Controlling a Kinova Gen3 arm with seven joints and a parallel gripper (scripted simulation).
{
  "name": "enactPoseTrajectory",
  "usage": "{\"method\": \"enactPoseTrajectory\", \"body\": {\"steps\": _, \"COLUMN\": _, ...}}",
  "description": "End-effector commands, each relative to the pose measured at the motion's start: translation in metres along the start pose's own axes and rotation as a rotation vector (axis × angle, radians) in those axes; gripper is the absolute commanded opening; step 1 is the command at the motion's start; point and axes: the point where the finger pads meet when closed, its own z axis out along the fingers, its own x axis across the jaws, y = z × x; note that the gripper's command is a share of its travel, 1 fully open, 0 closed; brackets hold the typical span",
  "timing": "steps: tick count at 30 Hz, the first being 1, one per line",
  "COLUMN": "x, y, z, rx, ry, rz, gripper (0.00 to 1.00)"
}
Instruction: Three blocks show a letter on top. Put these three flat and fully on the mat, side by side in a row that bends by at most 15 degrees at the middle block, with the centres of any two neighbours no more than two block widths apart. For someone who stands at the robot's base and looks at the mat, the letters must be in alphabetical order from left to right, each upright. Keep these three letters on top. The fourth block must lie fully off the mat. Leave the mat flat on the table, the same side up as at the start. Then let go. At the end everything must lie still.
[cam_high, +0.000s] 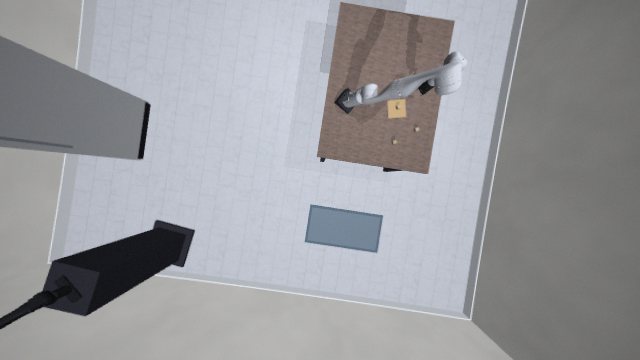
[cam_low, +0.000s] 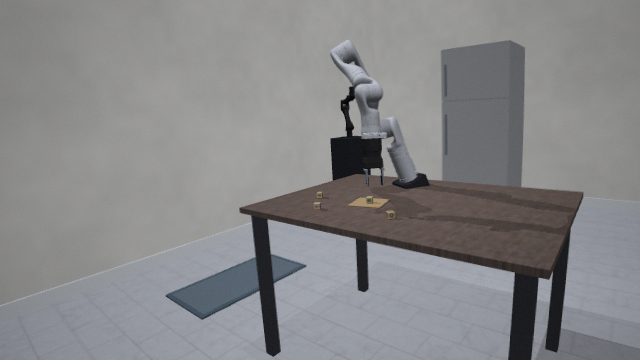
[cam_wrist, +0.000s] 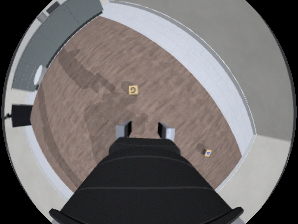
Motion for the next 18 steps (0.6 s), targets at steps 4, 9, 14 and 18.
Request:
{"method": "enactPoseTrajectory", "body": {"steps": 4, "x": 0.006, "y": 0.013, "z": 0.000, "rx": 0.015, "ry": 0.002, "rz": -0.161, "gripper": 1.00}}
{"method": "enactPoseTrajectory", "body": {"steps": 9, "x": 0.007, "y": 0.029, "z": 0.002, "rx": 0.013, "ry": 0.005, "rz": -0.324, "gripper": 1.00}}
{"method": "enactPoseTrajectory", "body": {"steps": 14, "x": 0.007, "y": 0.045, "z": 0.005, "rx": 0.010, "ry": 0.009, "rz": -0.480, "gripper": 1.00}}
{"method": "enactPoseTrajectory", "body": {"steps": 18, "x": 0.006, "y": 0.055, "z": 0.008, "rx": -0.004, "ry": 0.005, "rz": -0.541, "gripper": 1.00}}
